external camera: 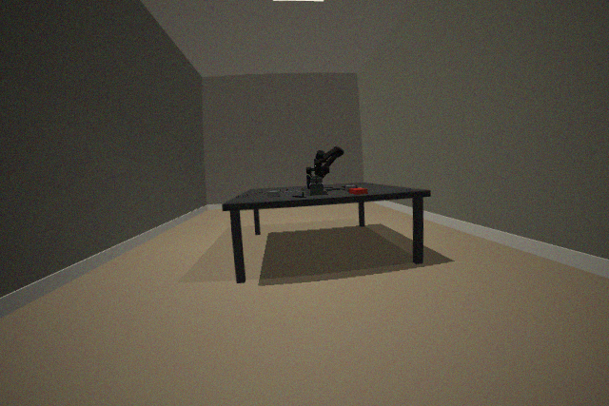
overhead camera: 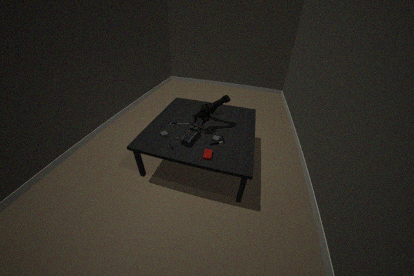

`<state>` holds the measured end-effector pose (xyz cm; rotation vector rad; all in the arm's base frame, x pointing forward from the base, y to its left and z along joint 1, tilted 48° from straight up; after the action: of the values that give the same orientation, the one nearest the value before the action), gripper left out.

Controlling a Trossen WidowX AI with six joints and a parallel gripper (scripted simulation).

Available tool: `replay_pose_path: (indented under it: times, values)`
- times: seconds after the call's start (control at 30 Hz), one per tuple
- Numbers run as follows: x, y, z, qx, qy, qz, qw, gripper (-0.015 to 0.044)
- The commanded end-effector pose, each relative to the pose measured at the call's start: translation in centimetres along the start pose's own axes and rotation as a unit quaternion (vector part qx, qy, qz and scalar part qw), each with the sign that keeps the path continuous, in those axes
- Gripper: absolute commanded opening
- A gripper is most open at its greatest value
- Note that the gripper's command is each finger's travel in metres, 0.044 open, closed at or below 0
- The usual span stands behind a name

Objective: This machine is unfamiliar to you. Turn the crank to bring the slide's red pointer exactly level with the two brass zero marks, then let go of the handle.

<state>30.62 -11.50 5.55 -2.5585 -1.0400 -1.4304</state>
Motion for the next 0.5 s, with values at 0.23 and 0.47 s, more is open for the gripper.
replay_pose_path:
  times: [0.23, 0.47]
  values:
    - [0.8, 5.2, -5.5, -0.006, 0.002, -0.003, 1.000, 0.0440]
    - [0.9, 7.0, -5.7, -0.004, 0.004, -0.012, 1.000, 0.0440]
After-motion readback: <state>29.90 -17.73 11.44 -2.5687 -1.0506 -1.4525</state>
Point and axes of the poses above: the point midway between the two fingers, 35 mm back from their tips, its own z axis out along the fingers, its own x axis across the jaws, y = z × x, the point moved 3 cm from there along -z, back along the fingers, and after that the axes turned 8 degrees about z, right-handed, at the moved point
